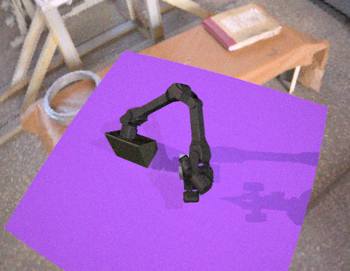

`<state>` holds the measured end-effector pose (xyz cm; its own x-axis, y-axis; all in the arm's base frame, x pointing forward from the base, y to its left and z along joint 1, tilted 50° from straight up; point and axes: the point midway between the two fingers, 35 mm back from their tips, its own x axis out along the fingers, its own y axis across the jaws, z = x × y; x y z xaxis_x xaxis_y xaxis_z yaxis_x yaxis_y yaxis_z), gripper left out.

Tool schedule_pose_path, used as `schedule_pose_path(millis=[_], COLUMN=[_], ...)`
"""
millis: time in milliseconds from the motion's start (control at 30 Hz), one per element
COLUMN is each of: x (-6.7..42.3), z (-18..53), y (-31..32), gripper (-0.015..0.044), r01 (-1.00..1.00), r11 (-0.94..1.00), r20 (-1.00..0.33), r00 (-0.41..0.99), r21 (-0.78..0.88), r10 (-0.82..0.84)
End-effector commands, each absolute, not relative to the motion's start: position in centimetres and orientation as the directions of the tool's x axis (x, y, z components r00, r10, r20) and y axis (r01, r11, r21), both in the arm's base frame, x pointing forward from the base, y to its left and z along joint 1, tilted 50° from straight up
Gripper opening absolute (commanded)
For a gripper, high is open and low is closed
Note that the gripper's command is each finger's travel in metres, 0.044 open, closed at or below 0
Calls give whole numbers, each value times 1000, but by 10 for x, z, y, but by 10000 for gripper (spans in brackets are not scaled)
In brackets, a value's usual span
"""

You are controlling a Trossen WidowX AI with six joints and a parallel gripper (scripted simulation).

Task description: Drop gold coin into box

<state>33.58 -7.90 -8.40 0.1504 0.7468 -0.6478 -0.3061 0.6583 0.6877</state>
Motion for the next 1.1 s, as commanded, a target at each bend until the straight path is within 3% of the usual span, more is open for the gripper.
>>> schedule_pose_path(millis=[0,200,400,1067], x=[336,334,335,339], z=[-74,-70,-70,-71], y=[-89,-93,-94,-96], gripper=[0,0,0,0], r01=[-317,-324,-487,-920], r11=[663,661,631,349], r20=[-652,-651,-651,-651], r00=[156,156,156,156], r21=[679,677,604,178], r10=[742,743,743,743])
